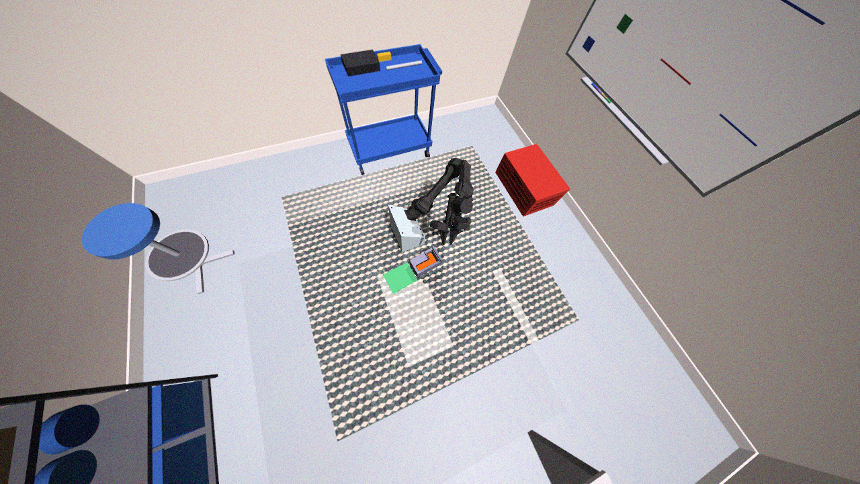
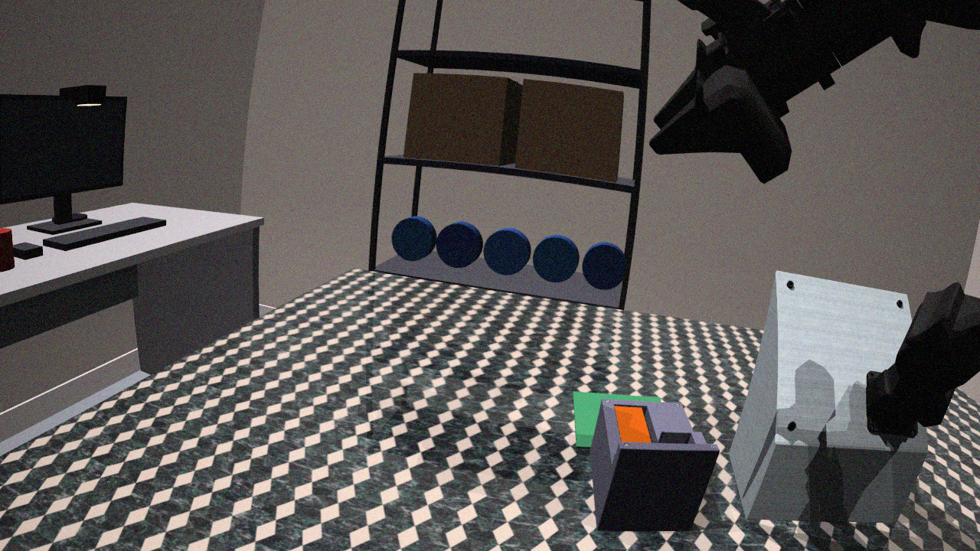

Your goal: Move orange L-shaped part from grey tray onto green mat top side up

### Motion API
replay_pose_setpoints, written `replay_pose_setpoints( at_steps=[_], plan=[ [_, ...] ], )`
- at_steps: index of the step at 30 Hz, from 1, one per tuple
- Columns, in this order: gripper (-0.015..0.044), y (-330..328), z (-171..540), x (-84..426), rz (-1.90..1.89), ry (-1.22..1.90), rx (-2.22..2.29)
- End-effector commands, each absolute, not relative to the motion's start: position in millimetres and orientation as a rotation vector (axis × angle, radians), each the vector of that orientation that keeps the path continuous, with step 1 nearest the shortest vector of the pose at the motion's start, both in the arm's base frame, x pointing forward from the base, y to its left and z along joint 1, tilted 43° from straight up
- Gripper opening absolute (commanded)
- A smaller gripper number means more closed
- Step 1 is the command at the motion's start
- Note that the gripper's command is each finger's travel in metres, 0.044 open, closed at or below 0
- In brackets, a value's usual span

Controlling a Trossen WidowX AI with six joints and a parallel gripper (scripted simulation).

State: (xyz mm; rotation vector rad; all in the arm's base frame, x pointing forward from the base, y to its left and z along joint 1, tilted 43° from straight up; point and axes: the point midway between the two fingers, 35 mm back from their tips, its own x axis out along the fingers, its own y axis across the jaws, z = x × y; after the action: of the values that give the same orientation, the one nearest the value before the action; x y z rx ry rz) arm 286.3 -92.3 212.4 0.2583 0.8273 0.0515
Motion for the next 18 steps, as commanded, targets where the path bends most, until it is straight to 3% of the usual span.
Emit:
replay_pose_setpoints(
  at_steps=[1, 9, 18],
  plan=[
    [0.0180, -60, 160, 286, 0.263, 1.046, 0.299],
    [0.0180, 11, 84, 256, 0.707, 1.435, 0.448],
    [0.0180, 27, 66, 257, 0.714, 1.443, 0.451]
  ],
)
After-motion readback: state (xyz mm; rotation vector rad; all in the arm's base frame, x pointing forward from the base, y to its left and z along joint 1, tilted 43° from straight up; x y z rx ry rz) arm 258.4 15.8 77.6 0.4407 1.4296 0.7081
